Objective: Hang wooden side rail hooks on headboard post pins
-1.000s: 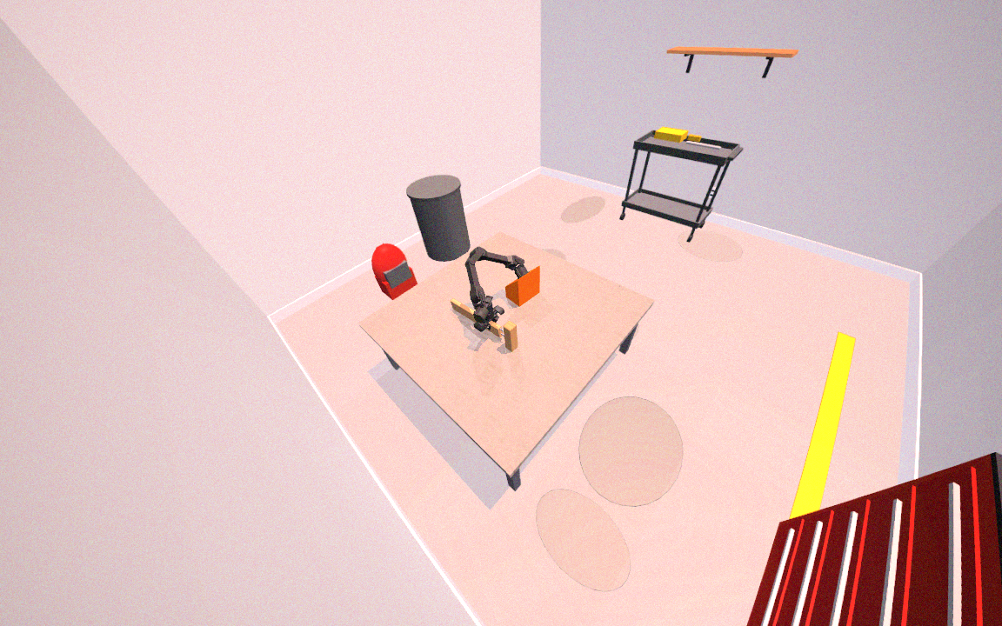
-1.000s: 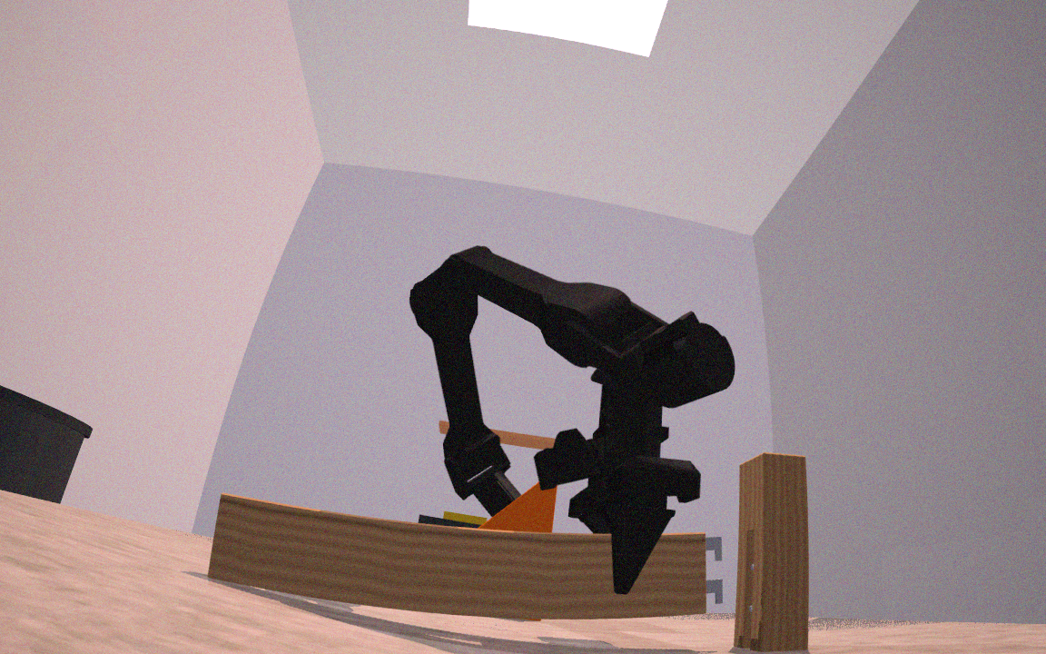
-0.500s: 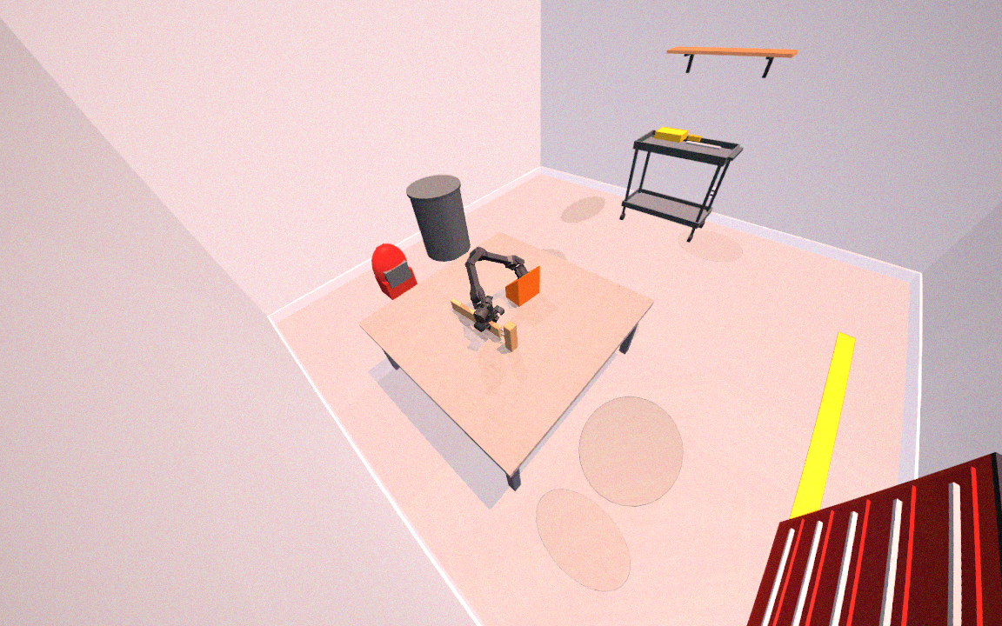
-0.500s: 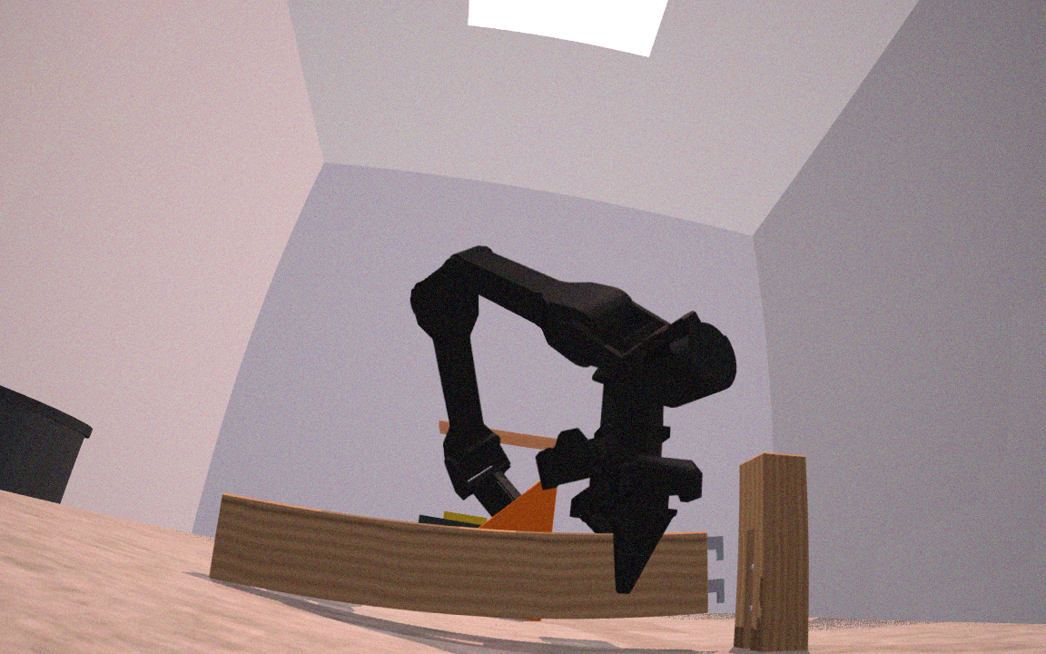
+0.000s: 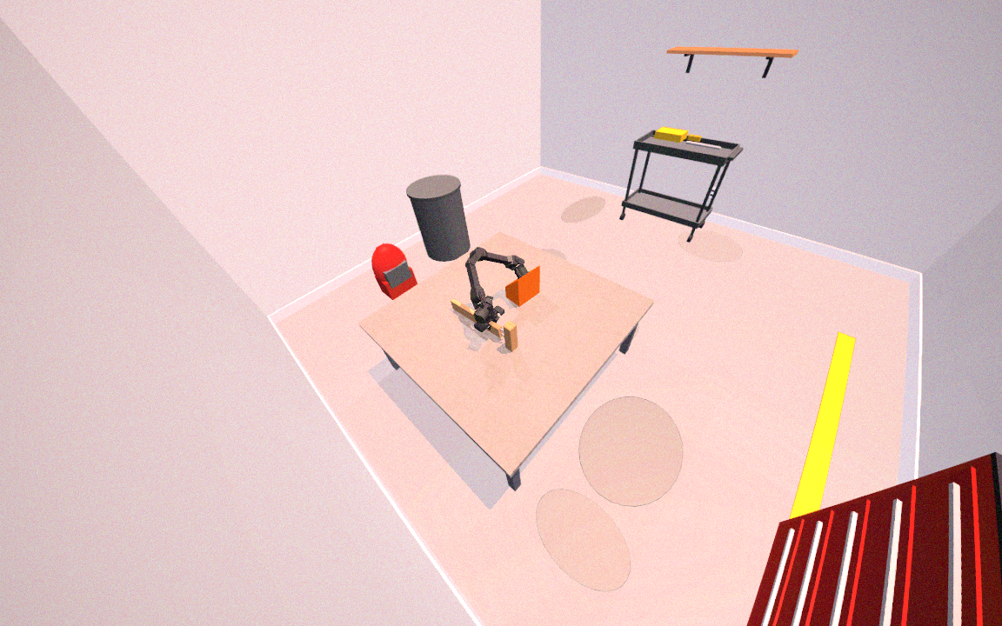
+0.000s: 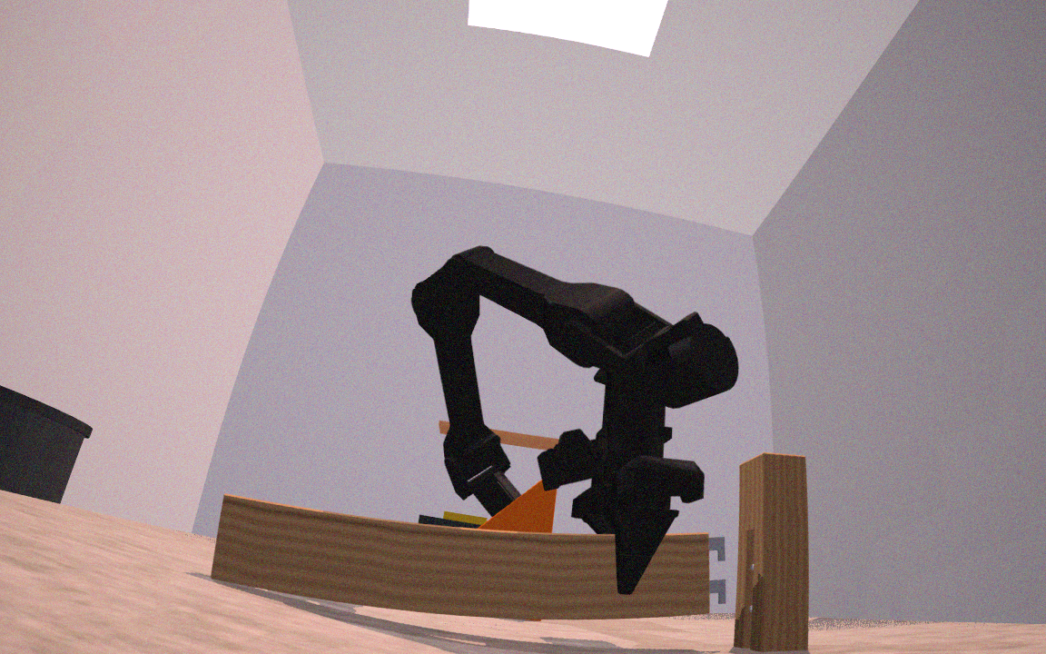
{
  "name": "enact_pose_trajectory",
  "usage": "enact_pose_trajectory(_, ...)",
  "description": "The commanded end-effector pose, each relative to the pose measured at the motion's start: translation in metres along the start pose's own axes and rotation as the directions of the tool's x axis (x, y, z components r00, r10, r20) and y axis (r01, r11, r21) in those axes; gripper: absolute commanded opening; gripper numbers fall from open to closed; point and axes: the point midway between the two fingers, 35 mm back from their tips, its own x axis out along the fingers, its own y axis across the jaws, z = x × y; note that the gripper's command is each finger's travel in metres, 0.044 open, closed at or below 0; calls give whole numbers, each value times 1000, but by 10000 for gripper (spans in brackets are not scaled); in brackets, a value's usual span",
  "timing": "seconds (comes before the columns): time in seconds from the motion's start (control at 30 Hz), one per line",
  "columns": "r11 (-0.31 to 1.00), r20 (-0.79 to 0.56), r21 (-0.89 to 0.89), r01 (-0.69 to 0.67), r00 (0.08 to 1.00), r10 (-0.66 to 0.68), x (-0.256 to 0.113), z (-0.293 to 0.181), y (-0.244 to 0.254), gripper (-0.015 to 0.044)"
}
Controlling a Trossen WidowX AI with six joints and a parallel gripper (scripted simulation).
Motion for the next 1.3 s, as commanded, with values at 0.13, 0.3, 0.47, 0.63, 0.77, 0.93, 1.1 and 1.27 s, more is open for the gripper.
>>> enact_pose_trajectory(0.13,1000,-4,-6,-10,1000,10,-6,-5,0,0)
enact_pose_trajectory(0.3,1000,-4,-6,-10,1000,10,-5,-5,0,0)
enact_pose_trajectory(0.47,1000,-4,-6,-10,1000,10,-5,-6,0,0)
enact_pose_trajectory(0.63,1000,-4,-6,-10,1000,10,-5,-6,1,0)
enact_pose_trajectory(0.77,1000,-4,-6,-10,1000,10,-5,-7,1,0)
enact_pose_trajectory(0.93,1000,-4,-6,-10,1000,10,-6,-7,0,0)
enact_pose_trajectory(1.1,1000,-4,-6,-10,1000,10,-5,-8,0,0)
enact_pose_trajectory(1.27,1000,-4,-6,-10,1000,10,-5,-8,0,0)
